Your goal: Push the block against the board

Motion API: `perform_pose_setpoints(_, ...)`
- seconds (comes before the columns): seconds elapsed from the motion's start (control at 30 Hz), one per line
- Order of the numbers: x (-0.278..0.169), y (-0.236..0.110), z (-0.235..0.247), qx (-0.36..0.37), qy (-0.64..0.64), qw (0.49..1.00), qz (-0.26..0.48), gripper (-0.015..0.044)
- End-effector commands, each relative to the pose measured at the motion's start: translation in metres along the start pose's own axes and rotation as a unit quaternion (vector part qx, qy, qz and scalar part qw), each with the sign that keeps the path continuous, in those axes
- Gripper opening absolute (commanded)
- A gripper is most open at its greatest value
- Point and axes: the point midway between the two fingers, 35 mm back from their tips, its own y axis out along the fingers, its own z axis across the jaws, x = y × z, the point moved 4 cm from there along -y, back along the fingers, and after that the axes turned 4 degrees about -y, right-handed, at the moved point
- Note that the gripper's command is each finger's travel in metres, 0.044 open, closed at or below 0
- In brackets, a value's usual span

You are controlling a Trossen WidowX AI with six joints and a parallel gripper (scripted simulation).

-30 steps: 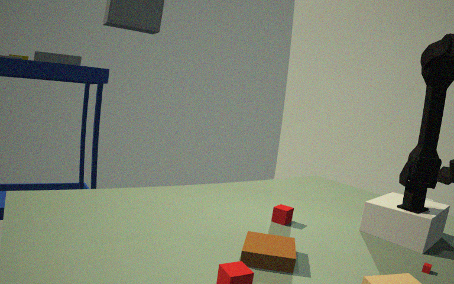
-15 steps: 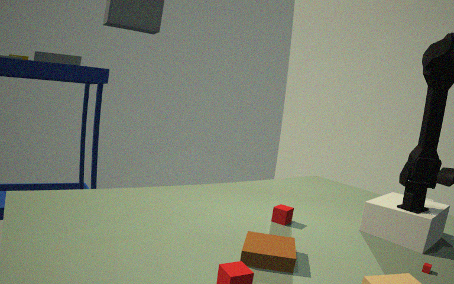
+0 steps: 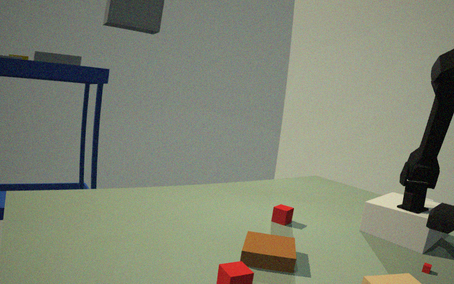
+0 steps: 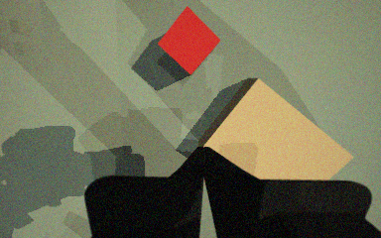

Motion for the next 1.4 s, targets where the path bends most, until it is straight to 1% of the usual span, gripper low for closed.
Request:
perform_pose_setpoints(0.0, 0.021, 0.018, 0.000, -0.004, -0.062, 0.998, 0.004, 0.0000)
perform_pose_setpoints(0.1, 0.034, 0.029, 0.000, -0.005, -0.102, 0.995, 0.004, 0.0000)
perform_pose_setpoints(0.3, 0.035, 0.033, 0.000, -0.005, -0.105, 0.994, 0.003, 0.0000)
perform_pose_setpoints(0.33, 0.035, 0.042, 0.000, -0.005, -0.105, 0.994, 0.003, 0.0000)
perform_pose_setpoints(0.4, 0.036, 0.072, 0.000, -0.005, -0.105, 0.994, 0.003, 0.0000)
perform_pose_setpoints(0.47, 0.035, 0.084, 0.000, -0.005, -0.105, 0.994, 0.003, 0.0000)
perform_pose_setpoints(1.37, 0.048, 0.083, -0.009, -0.005, -0.105, 0.994, 0.003, 0.0000)
